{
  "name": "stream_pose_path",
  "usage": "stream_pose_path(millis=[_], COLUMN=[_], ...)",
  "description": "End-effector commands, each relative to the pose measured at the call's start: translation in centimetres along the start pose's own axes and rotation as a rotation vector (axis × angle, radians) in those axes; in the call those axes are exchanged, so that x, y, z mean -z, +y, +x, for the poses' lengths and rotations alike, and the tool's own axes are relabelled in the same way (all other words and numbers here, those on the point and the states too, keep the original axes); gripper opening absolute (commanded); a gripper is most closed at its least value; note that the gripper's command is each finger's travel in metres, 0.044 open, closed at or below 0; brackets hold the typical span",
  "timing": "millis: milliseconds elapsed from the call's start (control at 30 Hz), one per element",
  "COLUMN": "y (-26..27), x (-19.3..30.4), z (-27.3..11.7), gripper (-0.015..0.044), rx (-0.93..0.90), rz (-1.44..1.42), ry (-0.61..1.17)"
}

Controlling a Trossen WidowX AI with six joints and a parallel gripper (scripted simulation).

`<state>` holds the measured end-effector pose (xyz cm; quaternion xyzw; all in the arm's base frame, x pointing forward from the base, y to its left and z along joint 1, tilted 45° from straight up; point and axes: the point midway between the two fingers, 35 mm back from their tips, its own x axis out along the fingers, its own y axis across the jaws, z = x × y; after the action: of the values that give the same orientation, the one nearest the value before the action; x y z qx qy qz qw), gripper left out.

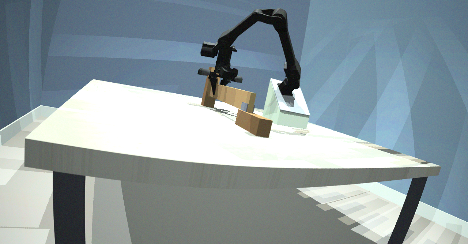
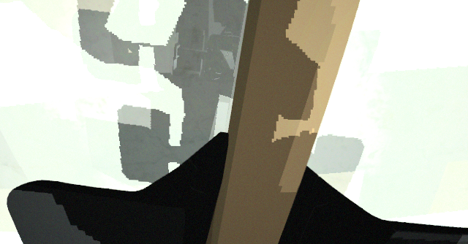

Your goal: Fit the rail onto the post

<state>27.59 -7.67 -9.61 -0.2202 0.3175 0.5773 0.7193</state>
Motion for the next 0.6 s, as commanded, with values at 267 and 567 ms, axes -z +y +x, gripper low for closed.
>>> stream_pose_path(millis=[267, 567], y=[-0.09, -0.09], x=[0.58, 0.85], z=[-0.25, -0.27], gripper=[0.0000, 0.0000], rx=[0.007, 0.007], rz=[0.000, 0.000], ry=[0.005, 0.005])
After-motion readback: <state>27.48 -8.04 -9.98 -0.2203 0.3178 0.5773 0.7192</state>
